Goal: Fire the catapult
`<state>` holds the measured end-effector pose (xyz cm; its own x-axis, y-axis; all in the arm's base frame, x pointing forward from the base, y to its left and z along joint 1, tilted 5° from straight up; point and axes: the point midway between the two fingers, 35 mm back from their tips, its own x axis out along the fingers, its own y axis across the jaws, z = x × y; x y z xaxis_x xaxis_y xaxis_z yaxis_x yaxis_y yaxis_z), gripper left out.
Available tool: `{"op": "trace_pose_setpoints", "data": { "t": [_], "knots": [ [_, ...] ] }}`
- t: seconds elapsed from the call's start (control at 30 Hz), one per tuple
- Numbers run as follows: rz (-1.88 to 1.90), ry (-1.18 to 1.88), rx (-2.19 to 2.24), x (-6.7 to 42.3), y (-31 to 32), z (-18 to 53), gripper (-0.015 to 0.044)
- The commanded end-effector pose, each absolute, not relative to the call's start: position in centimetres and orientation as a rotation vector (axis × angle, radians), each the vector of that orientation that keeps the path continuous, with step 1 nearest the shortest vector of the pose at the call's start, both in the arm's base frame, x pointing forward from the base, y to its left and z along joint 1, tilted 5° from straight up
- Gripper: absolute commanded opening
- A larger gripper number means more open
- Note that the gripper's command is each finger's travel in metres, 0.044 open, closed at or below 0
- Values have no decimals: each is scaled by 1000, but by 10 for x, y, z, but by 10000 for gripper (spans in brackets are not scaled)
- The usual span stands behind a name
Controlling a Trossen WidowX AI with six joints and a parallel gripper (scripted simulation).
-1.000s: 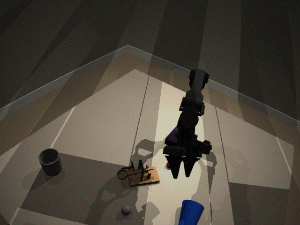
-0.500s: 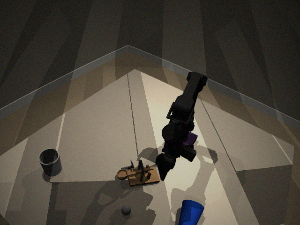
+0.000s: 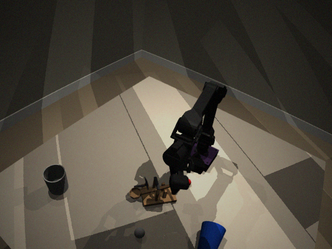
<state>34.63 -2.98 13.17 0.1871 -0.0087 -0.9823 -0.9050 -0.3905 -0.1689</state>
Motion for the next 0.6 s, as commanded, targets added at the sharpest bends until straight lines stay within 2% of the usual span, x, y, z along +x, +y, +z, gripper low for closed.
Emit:
{"op": "trace_pose_setpoints", "data": {
  "t": [0.0,0.2,0.4,0.57],
  "knots": [
    [1464,903,-1647,333,-42,122,440],
    [1686,888,-1681,316,-58,112,440],
    [1712,884,-1683,314,-60,109,440],
    [1712,884,-1683,312,-63,66,440]
  ]
}}
